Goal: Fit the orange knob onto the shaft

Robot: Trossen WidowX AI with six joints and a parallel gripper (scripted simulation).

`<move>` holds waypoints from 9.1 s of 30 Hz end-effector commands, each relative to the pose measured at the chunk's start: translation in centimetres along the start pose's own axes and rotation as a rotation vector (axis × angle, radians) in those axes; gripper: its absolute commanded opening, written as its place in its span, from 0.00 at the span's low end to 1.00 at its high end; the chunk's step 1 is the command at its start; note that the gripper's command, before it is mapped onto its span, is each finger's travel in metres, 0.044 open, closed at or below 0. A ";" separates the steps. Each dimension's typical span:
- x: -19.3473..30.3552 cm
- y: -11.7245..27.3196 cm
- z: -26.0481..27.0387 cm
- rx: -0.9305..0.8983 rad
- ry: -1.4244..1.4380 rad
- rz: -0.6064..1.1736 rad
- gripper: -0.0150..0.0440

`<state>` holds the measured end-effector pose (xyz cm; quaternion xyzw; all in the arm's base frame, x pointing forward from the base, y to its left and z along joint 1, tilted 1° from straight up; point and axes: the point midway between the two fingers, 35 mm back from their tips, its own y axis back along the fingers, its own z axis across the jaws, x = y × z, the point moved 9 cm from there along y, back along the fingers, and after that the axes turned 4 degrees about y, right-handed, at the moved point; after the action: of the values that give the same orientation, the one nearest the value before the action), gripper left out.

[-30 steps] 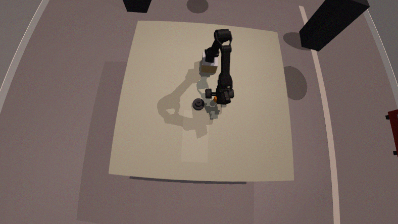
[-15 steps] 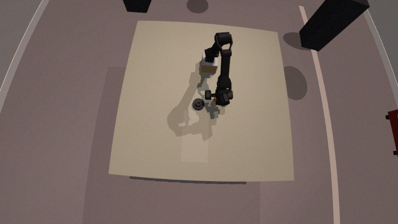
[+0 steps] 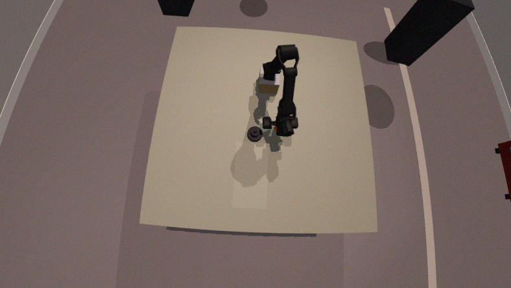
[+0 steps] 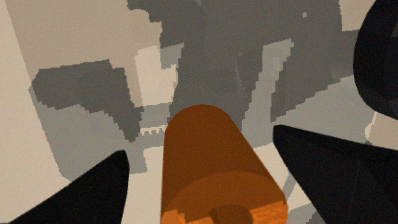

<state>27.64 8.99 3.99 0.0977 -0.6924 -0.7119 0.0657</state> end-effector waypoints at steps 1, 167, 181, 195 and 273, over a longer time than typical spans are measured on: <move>0.2 -0.3 0.0 0.003 -0.004 0.005 0.73; -2.7 6.0 -13.4 0.014 0.202 0.004 0.25; -2.7 6.6 -13.4 0.014 0.370 0.005 0.25; -2.5 6.1 -13.4 0.014 0.411 0.006 0.25; -3.0 6.5 -13.5 0.013 0.830 0.008 0.25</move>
<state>33.14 -3.64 10.19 0.3473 -0.6251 -0.6223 0.3185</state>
